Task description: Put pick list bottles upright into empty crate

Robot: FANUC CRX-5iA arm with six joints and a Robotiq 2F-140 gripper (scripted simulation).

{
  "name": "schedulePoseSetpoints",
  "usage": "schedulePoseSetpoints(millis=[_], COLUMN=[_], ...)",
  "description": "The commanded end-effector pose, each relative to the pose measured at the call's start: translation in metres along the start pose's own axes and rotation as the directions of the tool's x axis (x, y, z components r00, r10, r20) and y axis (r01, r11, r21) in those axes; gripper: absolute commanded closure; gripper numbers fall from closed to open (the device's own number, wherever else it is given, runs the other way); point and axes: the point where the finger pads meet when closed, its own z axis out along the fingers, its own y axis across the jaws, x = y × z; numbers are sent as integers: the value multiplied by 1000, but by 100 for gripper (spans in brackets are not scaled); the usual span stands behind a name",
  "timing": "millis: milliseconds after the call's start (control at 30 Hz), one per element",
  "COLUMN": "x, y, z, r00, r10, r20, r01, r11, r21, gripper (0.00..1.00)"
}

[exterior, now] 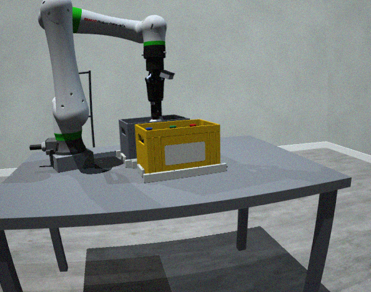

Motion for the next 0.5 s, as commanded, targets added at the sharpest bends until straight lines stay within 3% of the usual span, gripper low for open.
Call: schedulePoseSetpoints(millis=[0, 467], x=[1, 1], y=[0, 0], z=[3, 15], r00=[1000, 1000], r10=[0, 0], r20=[-2, -2], r01=[0, 0], r11=[1000, 1000], r21=[1, 1], gripper=[90, 90])
